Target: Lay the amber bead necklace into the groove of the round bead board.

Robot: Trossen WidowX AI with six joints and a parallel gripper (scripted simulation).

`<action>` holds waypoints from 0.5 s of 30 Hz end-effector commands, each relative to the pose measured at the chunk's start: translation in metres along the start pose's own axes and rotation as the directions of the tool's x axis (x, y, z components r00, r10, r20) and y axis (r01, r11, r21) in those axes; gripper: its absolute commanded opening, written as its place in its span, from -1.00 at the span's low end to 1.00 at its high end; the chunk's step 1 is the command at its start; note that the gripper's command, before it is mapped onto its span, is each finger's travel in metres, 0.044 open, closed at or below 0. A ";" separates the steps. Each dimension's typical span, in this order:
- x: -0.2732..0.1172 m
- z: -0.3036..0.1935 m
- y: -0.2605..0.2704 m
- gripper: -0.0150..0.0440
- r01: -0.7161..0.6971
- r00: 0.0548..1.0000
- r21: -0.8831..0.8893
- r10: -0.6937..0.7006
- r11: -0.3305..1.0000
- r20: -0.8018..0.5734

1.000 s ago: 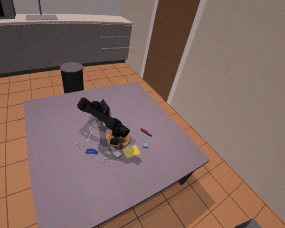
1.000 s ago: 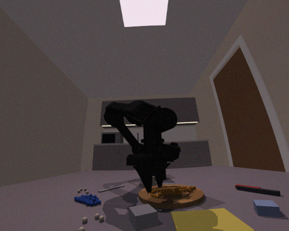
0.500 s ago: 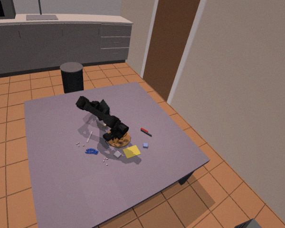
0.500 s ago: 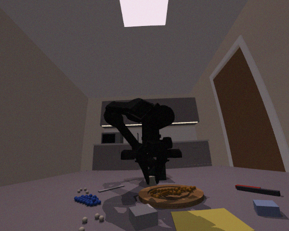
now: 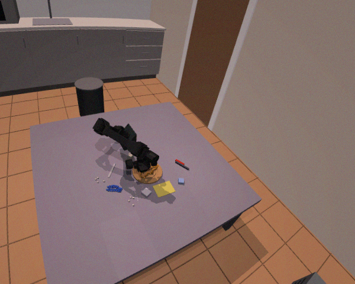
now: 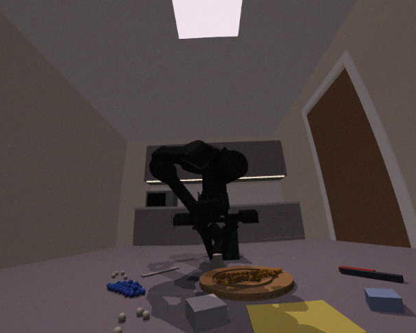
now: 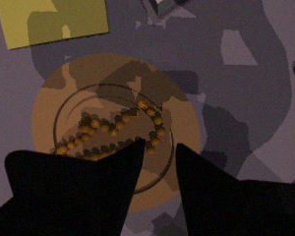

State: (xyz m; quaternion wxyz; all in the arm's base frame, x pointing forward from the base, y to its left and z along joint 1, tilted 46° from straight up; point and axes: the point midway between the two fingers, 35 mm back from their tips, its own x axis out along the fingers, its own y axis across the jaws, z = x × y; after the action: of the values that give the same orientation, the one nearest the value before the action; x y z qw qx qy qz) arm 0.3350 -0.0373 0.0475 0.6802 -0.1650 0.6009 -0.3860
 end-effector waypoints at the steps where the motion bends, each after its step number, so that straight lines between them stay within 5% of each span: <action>1: 0.000 -0.002 0.000 -0.08 -0.002 1.000 0.030 0.002 1.000 -0.004; 15: 0.014 0.000 0.000 -0.08 -0.005 1.000 0.034 0.005 0.999 0.000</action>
State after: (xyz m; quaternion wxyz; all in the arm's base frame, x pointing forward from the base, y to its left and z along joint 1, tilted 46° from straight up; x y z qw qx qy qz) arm 0.3351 -0.0440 0.0406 0.6853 -0.1493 0.5931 -0.3954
